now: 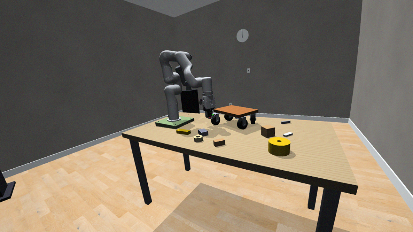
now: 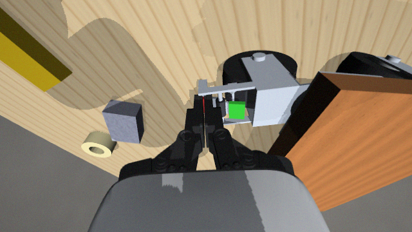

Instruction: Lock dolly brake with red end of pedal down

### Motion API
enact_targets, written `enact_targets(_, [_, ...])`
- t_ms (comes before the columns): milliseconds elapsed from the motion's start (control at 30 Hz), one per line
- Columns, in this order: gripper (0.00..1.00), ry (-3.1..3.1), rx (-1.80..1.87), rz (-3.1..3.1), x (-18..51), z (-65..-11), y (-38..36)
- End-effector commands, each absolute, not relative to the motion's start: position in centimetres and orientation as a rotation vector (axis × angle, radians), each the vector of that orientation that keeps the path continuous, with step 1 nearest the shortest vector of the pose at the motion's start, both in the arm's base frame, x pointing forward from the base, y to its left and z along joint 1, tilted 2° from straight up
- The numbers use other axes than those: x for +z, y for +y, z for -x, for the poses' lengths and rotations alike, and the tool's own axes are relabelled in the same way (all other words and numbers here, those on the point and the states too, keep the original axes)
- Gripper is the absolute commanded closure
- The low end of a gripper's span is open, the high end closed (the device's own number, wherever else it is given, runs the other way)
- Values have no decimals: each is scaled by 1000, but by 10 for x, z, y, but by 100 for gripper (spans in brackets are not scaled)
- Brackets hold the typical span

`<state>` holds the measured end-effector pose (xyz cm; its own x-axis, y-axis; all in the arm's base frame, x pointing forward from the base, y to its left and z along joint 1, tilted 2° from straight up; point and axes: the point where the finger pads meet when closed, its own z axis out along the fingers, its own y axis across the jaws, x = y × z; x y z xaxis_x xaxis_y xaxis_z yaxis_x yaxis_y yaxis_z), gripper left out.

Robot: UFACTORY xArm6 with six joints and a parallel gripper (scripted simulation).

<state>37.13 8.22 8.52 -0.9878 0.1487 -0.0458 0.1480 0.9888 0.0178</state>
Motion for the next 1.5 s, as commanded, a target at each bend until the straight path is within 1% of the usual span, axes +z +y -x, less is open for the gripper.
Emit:
enact_targets(0, [100, 3094, 19, -230, 82, -369, 82])
enact_targets(467, [100, 3094, 19, -230, 87, -368, 82])
enact_targets(900, [100, 3094, 19, -230, 144, -366, 81])
enact_targets(1200, [100, 3094, 19, -230, 165, -365, 81])
enact_targets(1467, [100, 3094, 19, -230, 166, -365, 81])
